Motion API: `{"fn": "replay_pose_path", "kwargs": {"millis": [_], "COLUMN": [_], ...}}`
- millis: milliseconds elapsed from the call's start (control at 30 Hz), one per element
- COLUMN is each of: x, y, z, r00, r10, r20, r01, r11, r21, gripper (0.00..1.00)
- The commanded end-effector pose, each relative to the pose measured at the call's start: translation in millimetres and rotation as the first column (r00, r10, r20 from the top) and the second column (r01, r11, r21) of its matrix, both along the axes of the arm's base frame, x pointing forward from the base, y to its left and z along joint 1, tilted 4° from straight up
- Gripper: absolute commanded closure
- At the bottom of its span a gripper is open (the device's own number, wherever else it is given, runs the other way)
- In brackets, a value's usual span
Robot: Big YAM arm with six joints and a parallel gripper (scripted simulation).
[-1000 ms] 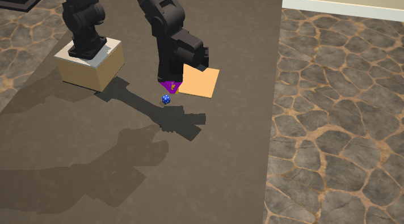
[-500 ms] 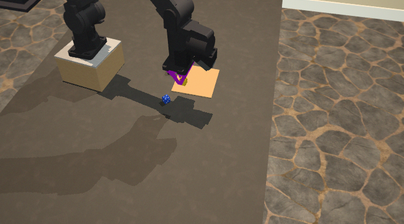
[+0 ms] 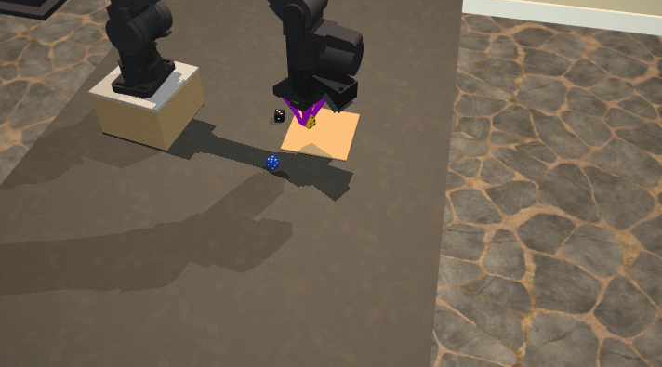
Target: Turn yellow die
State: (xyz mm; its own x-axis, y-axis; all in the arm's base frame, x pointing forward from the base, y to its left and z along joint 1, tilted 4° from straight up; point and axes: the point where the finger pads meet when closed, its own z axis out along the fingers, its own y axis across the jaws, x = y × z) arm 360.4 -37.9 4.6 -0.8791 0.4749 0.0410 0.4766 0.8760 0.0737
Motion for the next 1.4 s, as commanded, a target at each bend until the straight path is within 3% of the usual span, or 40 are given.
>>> {"fn": "replay_pose_path", "kwargs": {"millis": [0,233,367,467,533,633,867,1133,1333,1367], "x": [36.6,38.5,39.2,39.2,39.3,39.4,38.8,36.5,36.6,31.4], "y": [7.0,26.6,40.8,41.1,53.5,60.5,83.9,95.3,89.7,88.4], "z": [25.1,25.2,25.9,26.0,27.9,27.7,28.7,27.9,27.0,19.3], "r00": [0.981,0.937,0.888,0.887,0.832,0.797,0.66,0.581,0.552,0.55], "r10": [-0.175,-0.342,-0.456,-0.459,-0.553,-0.603,-0.751,-0.813,-0.833,-0.834], "r20": [0.08,0.064,0.05,0.05,0.038,0.031,0.004,-0.014,-0.02,-0.05], "r01": [0.177,0.343,0.456,0.459,0.552,0.602,0.751,0.813,0.834,0.835], "r11": [0.984,0.939,0.89,0.888,0.833,0.798,0.66,0.581,0.552,0.55], "r21": [-0.011,0.005,0.015,0.015,0.023,0.026,0.034,0.029,0.026,0.002], "gripper": [0.85,0.85,0.85,0.85,0.85,0.85,0.85,0.85,0.85,0.85]}}
